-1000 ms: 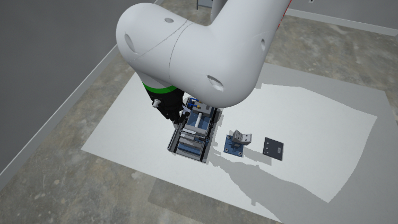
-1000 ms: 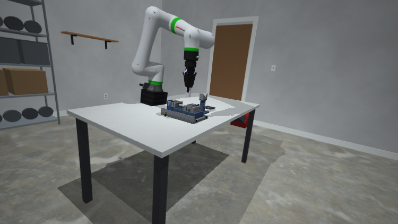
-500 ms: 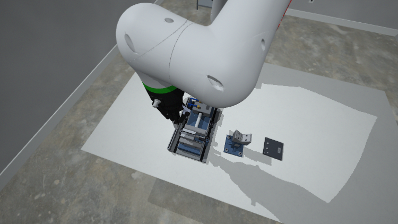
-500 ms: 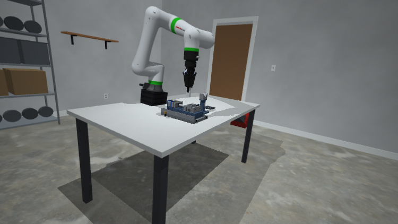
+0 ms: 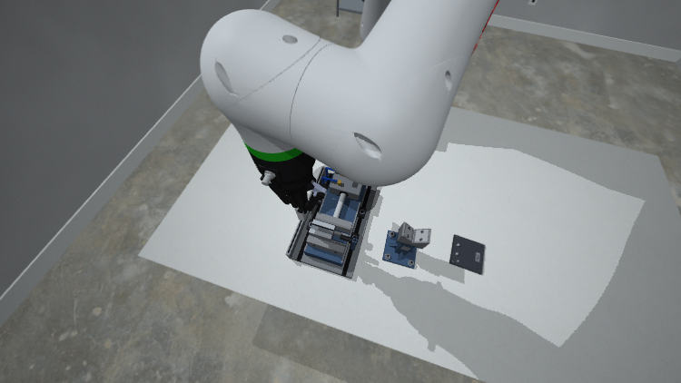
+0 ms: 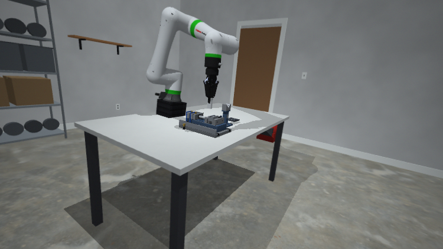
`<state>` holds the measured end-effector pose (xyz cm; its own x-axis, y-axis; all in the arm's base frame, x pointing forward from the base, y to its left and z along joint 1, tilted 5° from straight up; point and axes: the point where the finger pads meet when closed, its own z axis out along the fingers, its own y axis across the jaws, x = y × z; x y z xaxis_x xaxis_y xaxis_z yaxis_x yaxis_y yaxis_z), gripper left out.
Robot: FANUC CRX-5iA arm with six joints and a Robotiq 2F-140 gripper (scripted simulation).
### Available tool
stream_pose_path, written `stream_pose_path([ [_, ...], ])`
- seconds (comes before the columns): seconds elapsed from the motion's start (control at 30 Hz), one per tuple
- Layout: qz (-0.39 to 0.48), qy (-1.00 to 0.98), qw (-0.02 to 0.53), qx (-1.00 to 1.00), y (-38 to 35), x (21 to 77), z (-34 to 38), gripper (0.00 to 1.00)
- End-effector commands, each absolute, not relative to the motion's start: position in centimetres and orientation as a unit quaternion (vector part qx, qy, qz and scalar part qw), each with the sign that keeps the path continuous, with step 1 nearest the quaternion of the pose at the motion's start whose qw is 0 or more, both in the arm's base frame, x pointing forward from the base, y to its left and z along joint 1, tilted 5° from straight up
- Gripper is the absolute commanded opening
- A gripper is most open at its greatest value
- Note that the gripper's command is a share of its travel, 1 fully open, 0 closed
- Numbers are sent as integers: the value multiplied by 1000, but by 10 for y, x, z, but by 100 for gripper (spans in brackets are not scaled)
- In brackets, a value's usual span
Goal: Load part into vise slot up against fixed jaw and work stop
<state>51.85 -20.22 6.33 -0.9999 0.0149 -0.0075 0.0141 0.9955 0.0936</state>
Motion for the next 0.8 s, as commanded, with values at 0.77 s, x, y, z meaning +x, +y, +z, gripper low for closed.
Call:
stream_pose_path([
  [0.77, 47, 999, 4, 7, -200, 520, 33, 0],
])
